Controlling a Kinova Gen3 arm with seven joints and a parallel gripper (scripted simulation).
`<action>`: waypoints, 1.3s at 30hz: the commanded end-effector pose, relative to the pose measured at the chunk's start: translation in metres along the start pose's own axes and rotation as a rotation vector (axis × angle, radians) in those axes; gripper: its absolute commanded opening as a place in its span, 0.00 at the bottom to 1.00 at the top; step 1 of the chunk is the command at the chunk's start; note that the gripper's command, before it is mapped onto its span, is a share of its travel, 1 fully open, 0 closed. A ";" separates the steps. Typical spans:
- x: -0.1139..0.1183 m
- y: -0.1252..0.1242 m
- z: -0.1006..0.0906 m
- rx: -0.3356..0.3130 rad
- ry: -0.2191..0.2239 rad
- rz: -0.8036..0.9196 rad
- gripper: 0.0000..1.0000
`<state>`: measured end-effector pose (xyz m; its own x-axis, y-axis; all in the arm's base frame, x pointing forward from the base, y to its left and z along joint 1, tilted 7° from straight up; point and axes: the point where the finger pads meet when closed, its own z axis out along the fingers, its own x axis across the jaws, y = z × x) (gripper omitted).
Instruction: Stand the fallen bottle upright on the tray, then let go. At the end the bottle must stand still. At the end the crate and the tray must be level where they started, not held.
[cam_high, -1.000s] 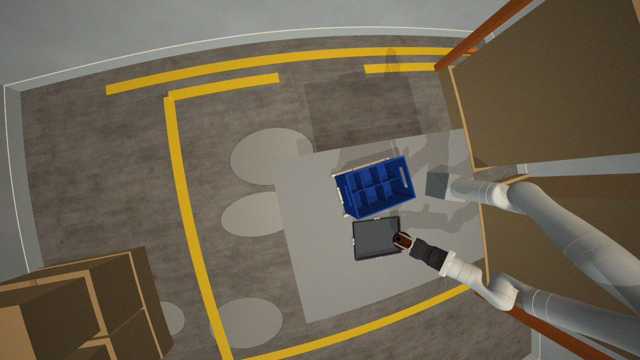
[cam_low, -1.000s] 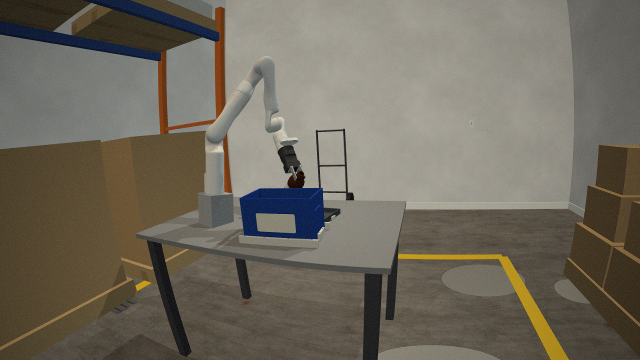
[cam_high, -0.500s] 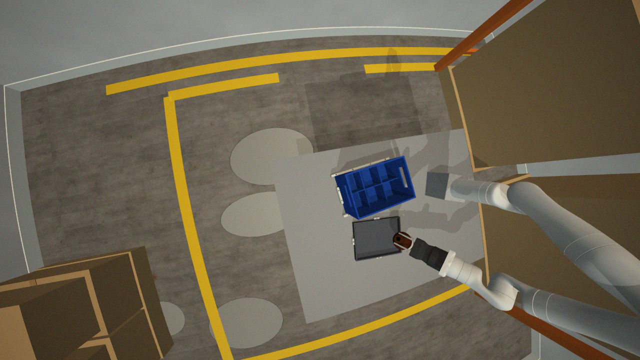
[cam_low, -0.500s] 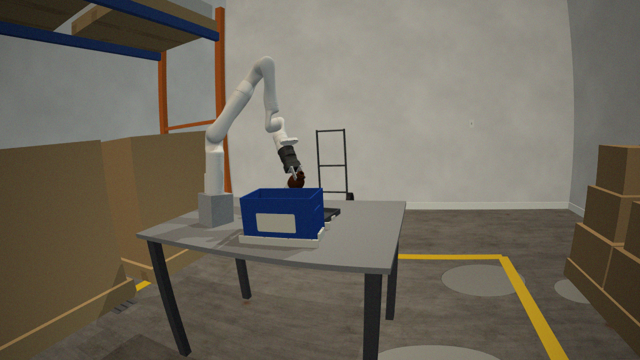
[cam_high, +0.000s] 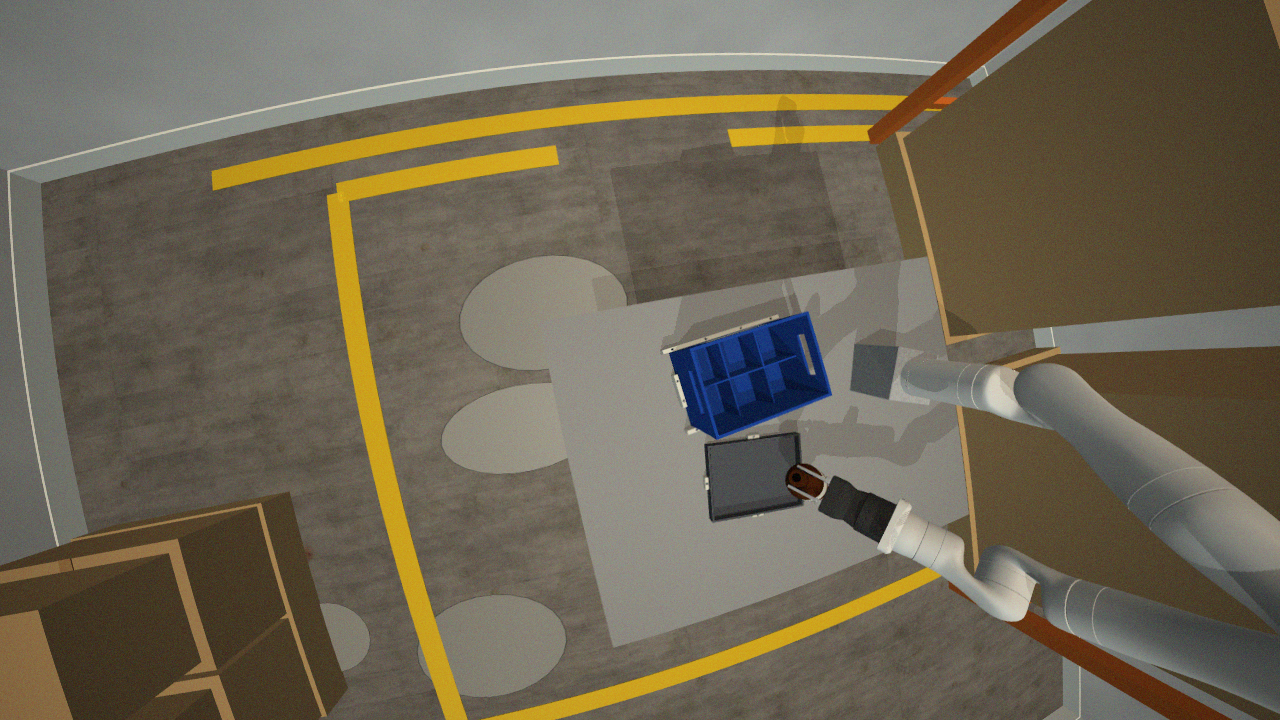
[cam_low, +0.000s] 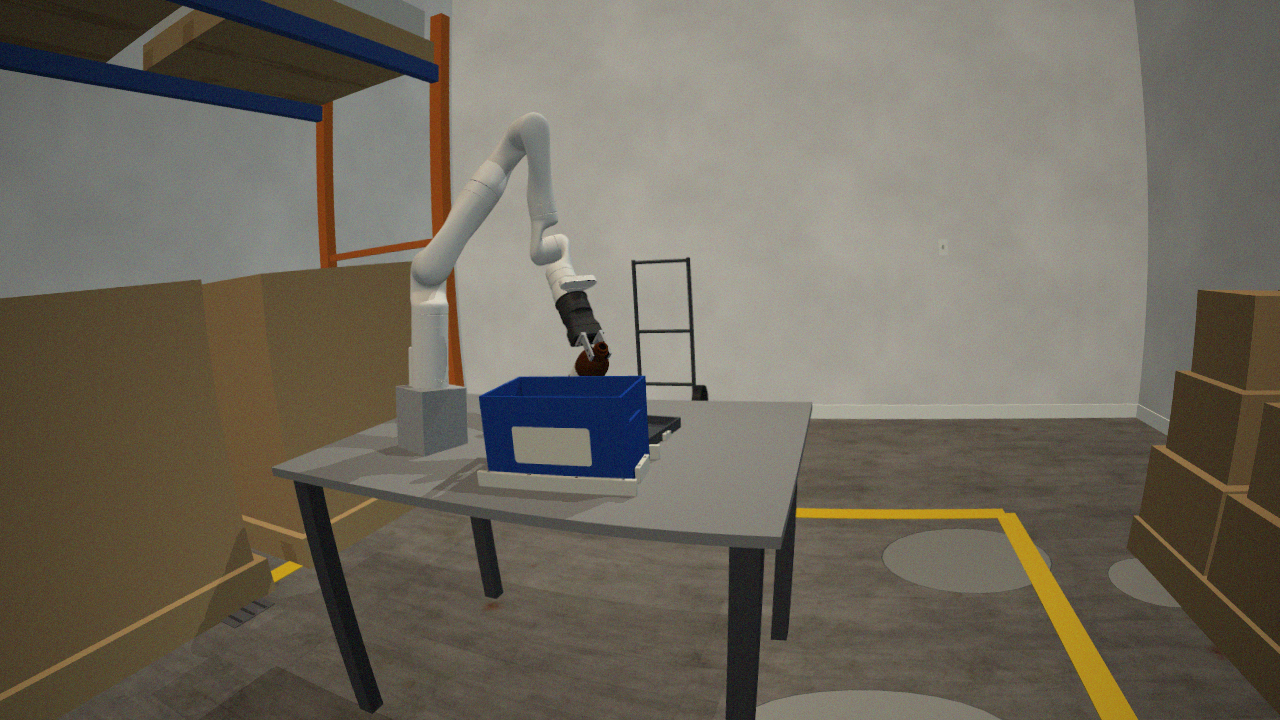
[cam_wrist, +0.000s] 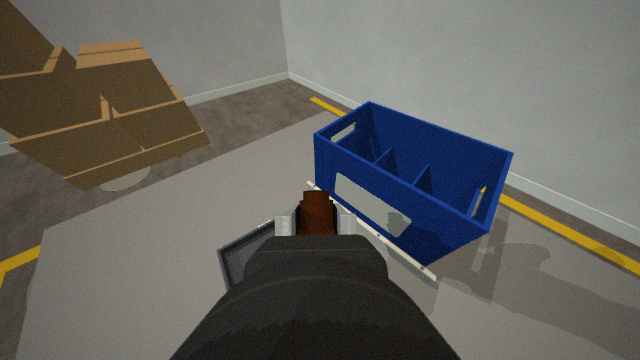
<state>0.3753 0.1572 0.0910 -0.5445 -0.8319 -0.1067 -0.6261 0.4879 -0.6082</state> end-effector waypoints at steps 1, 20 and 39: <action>0.000 0.000 0.000 0.002 -0.001 0.001 0.00; 0.001 0.001 0.001 0.081 0.008 0.001 0.00; 0.000 0.001 0.000 0.171 0.000 0.001 0.00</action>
<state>0.3759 0.1568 0.0924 -0.5490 -0.8282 -0.1126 -0.5197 0.4437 -0.7301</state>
